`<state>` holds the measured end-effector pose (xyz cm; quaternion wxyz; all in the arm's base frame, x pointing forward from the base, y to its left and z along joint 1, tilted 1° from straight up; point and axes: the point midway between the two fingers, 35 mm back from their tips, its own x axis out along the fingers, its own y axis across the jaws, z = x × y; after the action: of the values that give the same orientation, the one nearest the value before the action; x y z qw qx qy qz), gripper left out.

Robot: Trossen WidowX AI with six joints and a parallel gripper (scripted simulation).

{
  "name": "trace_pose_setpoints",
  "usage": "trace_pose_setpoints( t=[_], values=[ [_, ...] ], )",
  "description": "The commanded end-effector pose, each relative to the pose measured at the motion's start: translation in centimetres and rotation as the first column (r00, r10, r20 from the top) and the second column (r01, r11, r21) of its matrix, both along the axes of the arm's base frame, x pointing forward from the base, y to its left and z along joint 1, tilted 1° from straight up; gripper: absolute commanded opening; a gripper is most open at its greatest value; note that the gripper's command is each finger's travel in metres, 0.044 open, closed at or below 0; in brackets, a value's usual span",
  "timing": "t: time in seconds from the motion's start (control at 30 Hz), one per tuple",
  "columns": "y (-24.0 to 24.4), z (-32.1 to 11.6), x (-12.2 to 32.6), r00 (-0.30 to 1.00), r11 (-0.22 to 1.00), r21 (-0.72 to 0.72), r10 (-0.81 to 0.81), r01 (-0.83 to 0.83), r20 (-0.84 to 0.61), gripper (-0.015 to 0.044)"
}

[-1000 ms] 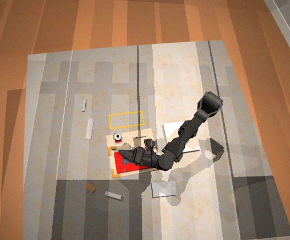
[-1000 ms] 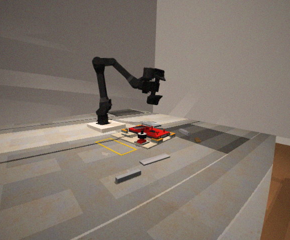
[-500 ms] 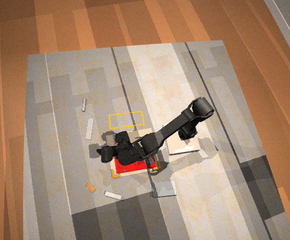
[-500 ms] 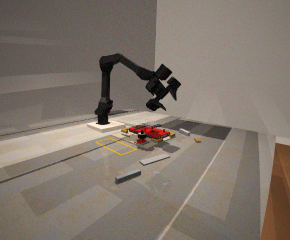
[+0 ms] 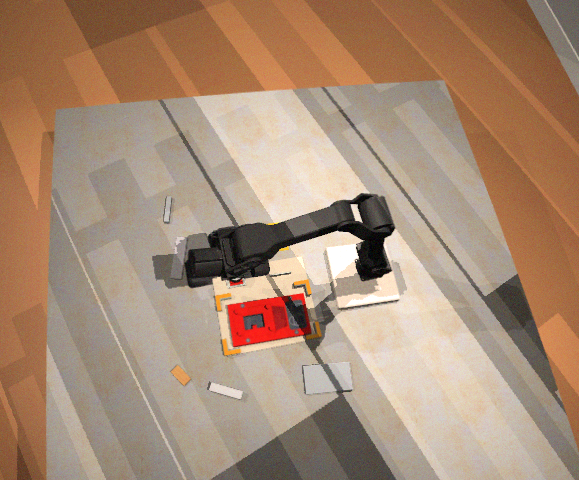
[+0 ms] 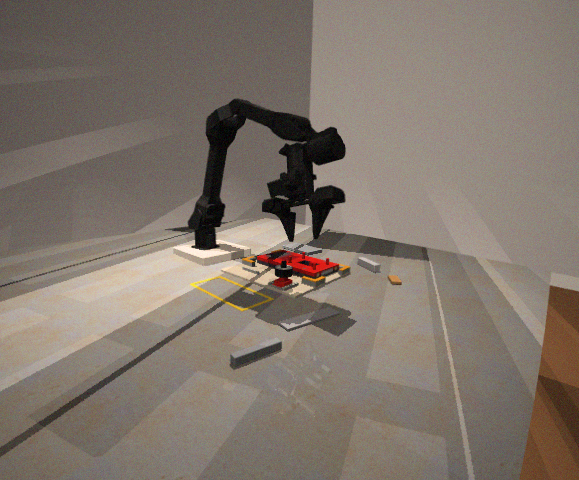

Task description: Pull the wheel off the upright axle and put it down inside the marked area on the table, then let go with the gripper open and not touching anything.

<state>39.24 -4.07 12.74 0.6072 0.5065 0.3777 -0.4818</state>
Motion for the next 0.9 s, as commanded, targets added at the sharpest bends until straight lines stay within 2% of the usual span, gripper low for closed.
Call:
trace_pose_setpoints(
  t=[0.0,0.43,0.87],
  values=[
    [-1.8,-0.2,-3.2,0.970,0.974,0.197,-0.060,0.108,-0.236,0.0300],
    [-2.0,-0.7,-3.2,0.968,0.972,0.204,-0.062,0.113,-0.243,0.0300],
    [-2.1,-6.5,-3.1,0.968,0.973,0.203,-0.062,0.113,-0.243,0.0300]
  ],
)
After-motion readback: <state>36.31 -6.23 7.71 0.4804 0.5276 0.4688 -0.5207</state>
